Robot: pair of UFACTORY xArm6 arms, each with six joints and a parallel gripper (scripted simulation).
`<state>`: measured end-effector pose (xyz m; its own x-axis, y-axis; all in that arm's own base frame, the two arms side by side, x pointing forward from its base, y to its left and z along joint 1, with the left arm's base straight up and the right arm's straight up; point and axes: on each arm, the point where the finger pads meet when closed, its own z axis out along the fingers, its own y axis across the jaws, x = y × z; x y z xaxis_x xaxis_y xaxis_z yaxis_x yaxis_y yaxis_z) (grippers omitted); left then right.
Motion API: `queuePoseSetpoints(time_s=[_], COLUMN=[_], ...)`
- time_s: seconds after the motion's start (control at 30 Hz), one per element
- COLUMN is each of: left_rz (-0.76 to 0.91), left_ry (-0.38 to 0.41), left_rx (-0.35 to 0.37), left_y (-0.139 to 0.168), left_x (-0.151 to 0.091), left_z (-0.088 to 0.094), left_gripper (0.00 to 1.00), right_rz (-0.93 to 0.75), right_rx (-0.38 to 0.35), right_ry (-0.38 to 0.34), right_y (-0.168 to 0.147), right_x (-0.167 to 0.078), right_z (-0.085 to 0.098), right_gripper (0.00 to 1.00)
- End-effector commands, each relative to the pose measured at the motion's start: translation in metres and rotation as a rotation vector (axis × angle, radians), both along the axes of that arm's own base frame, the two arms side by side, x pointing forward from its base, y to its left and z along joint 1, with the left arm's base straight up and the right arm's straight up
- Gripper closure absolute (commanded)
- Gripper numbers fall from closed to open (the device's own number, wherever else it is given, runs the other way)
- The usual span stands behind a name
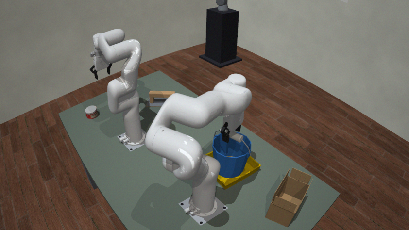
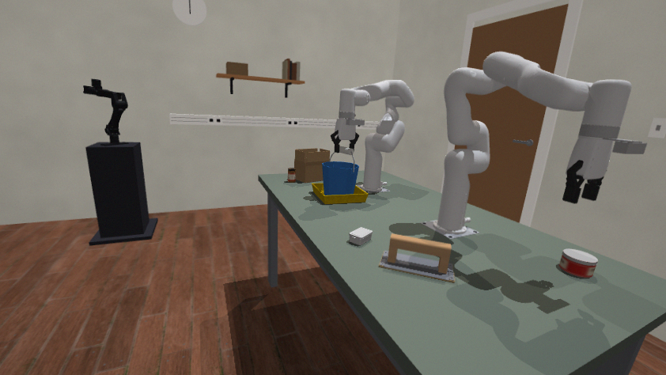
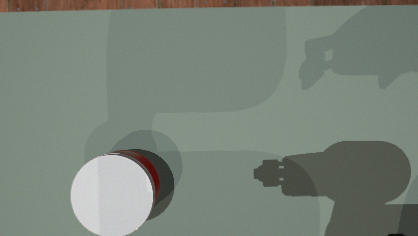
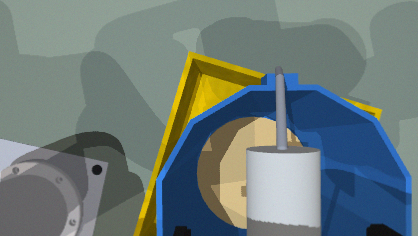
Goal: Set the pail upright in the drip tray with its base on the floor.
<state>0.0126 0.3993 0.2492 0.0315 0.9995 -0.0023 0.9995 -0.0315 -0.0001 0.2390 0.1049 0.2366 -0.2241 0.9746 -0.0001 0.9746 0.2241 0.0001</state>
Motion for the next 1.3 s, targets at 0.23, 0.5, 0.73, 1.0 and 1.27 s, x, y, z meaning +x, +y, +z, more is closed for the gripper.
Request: queuePoseSetpoints(time_s=[0.23, 0.5, 0.73, 1.0, 1.27], left_rz=[0.000, 0.000, 0.000, 0.000, 0.000], left_ry=[0.000, 0.000, 0.000, 0.000, 0.000], left_rx=[0.002, 0.002, 0.002, 0.002, 0.002], left_y=[0.000, 0.000, 0.000, 0.000, 0.000], left_x=[0.000, 0.000, 0.000, 0.000, 0.000], left_z=[0.001, 0.001, 0.001, 0.001, 0.001], left_gripper=[0.00, 0.00, 0.00, 0.00, 0.00], right_rz=[0.000, 0.000, 0.000, 0.000, 0.000], right_rx=[0.001, 0.001, 0.001, 0.001, 0.001], right_ry=[-0.001, -0.001, -0.001, -0.001, -0.001], right_y=[0.000, 0.000, 0.000, 0.000, 0.000], right_x=[0.000, 0.000, 0.000, 0.000, 0.000], right_z=[0.004, 0.016, 0.032, 0.047, 0.065], right_gripper=[0.00, 0.00, 0.00, 0.00, 0.00])
